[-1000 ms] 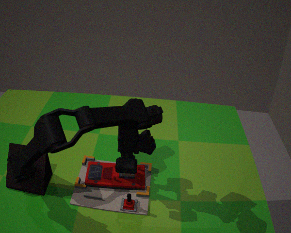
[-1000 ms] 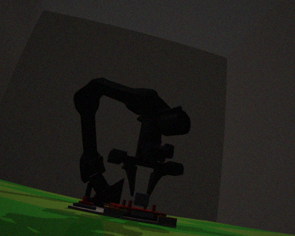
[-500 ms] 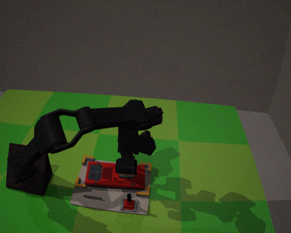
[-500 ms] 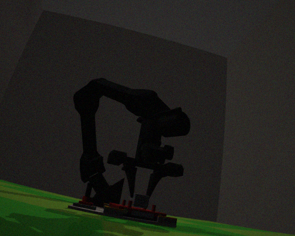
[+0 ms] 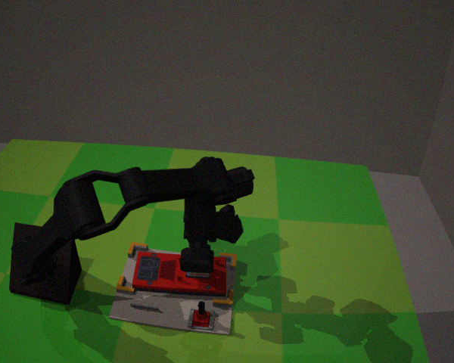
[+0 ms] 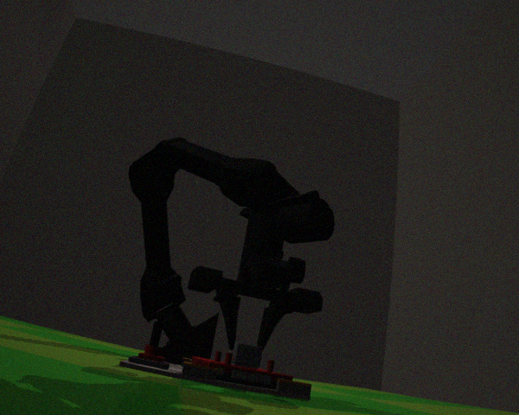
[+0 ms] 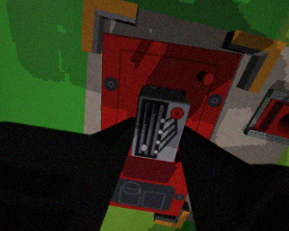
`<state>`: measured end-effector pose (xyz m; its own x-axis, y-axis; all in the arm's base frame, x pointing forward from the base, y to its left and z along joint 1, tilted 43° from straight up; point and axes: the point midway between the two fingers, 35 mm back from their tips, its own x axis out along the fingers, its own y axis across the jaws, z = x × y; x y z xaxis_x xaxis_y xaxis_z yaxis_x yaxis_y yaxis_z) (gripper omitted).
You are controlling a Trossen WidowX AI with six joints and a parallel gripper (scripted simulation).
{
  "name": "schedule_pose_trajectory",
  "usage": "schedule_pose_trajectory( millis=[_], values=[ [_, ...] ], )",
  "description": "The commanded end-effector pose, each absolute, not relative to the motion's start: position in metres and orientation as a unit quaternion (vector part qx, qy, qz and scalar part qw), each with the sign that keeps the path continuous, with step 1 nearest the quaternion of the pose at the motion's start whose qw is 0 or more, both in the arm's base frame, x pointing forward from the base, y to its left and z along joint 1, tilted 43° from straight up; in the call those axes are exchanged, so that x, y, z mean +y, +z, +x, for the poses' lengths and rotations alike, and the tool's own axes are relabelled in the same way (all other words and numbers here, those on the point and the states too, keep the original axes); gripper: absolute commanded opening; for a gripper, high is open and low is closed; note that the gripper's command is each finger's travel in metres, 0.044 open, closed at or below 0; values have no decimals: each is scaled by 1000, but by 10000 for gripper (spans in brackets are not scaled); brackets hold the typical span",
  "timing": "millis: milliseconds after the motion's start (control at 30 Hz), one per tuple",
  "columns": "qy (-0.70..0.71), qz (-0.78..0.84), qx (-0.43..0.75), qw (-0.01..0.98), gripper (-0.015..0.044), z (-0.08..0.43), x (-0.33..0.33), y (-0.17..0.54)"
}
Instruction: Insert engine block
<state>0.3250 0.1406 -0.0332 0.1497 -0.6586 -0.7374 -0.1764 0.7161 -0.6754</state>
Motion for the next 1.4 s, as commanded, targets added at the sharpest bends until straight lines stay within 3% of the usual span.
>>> schedule_pose_trajectory(
  millis=[0, 700, 1067, 1367],
  values=[
    [-176, -335, 627, 681, 159, 325, 140, -34],
    [-176, -335, 627, 681, 159, 326, 137, -37],
    [-177, -333, 628, 681, 440, 326, 137, -37],
    [-177, -333, 628, 681, 440, 326, 137, -37]
  ],
)
